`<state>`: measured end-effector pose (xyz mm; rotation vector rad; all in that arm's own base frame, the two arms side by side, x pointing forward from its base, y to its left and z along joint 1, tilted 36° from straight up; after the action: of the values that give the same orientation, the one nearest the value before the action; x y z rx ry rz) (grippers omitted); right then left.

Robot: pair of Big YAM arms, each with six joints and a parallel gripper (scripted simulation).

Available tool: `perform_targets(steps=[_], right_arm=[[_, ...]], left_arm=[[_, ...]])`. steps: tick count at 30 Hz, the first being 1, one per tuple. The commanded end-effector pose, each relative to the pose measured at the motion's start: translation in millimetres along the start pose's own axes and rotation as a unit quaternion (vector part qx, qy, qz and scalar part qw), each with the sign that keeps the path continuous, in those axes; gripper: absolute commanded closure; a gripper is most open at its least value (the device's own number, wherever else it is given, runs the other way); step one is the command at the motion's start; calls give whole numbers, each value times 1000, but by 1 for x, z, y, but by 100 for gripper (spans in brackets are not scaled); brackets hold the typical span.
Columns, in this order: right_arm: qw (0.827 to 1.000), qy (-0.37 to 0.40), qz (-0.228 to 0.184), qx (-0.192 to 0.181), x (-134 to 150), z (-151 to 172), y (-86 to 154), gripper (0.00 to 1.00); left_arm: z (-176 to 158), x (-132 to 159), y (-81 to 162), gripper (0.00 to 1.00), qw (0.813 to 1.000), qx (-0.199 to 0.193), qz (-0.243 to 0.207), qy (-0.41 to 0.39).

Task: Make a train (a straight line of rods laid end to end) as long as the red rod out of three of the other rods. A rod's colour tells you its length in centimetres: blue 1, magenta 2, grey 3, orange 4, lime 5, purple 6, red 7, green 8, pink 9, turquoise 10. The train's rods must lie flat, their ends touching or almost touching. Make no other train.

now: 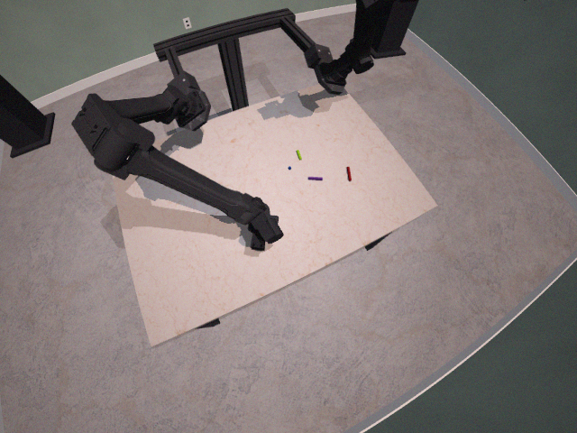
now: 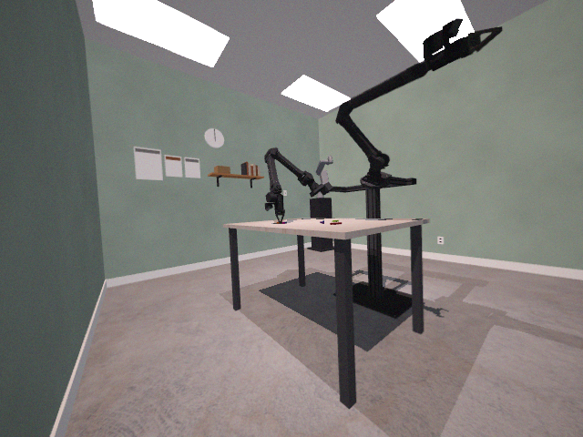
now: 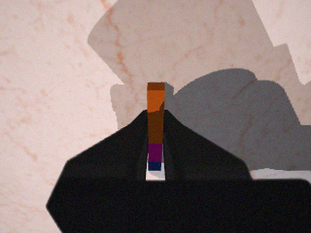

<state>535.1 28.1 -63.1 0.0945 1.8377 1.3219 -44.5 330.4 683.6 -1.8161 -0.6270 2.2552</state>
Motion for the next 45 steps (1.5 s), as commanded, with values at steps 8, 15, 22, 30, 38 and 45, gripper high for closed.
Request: perform_targets(steps=[8,15,22,30,38,45], right_arm=[[1000,11,4,2,11,2,-6,84],[1000,11,4,2,11,2,-6,77],[1000,12,5,2,12,2,-5,77],[1000,4,-2,-5,4,6,21,77],[1000,2,-4,-8,1,8,60,77],[1000,4,-2,-5,5,4,84,77]], left_arm=[[4,1,3,0,1000,-5,5,2],[4,1,3,0,1000,-5,5,2],[4,1,3,0,1000,-5,5,2],[4,1,3,0,1000,-5,5,2],[4,1,3,0,1000,-5,5,2],[4,1,3,0,1000,-5,5,2]])
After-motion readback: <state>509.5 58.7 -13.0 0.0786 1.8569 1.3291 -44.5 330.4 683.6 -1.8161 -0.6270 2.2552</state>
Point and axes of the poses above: on each arm, the point where the finger pads meet when closed, its own y axis back along the fingers, its own z axis across the jaws, x = y × z, the point moved 1 cm from there along y, back along the fingers, and after that the axes turned 10 degrees about -y, right-handed, at the moved point
